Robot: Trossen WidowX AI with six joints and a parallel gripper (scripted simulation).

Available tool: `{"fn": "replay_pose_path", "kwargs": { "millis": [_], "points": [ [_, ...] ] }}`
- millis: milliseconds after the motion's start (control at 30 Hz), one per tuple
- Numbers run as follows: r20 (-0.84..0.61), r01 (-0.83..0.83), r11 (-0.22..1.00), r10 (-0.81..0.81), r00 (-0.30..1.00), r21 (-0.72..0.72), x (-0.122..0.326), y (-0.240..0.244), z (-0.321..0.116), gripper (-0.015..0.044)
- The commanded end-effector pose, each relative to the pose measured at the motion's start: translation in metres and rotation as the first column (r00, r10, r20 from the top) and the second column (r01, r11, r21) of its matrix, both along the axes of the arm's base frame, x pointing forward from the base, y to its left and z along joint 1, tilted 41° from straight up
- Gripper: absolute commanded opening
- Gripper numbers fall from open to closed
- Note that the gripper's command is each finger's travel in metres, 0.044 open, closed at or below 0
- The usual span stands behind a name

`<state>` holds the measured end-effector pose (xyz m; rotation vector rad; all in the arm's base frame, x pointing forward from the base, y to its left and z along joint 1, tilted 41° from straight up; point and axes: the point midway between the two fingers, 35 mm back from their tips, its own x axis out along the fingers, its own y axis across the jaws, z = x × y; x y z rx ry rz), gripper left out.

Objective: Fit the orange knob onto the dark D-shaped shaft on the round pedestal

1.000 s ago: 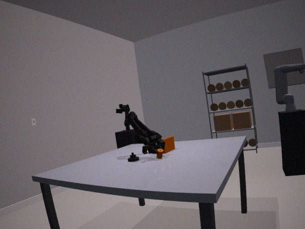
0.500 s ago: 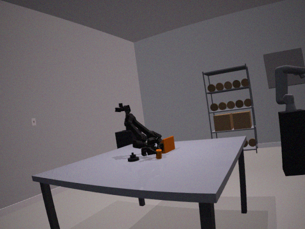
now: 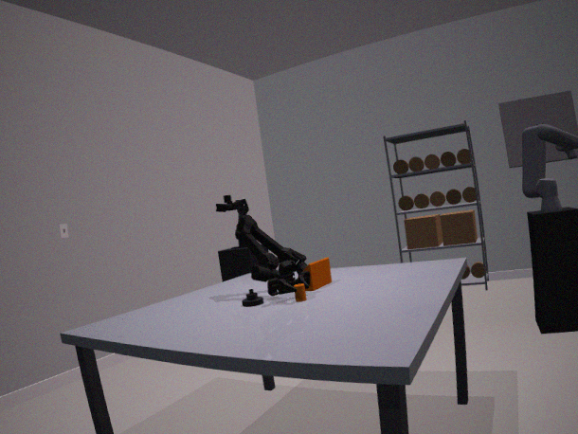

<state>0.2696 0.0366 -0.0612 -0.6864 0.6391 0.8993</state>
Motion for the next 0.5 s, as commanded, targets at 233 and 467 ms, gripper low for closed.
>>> {"fn": "replay_pose_path", "kwargs": {
  "millis": [233,467],
  "points": [
    [0.000,0.002,1.000,-0.002,1.000,-0.001,0.0004,-0.0003,0.0001,0.0260],
    [0.000,0.002,1.000,-0.002,1.000,-0.001,0.0004,-0.0003,0.0001,0.0391]
  ]
}}
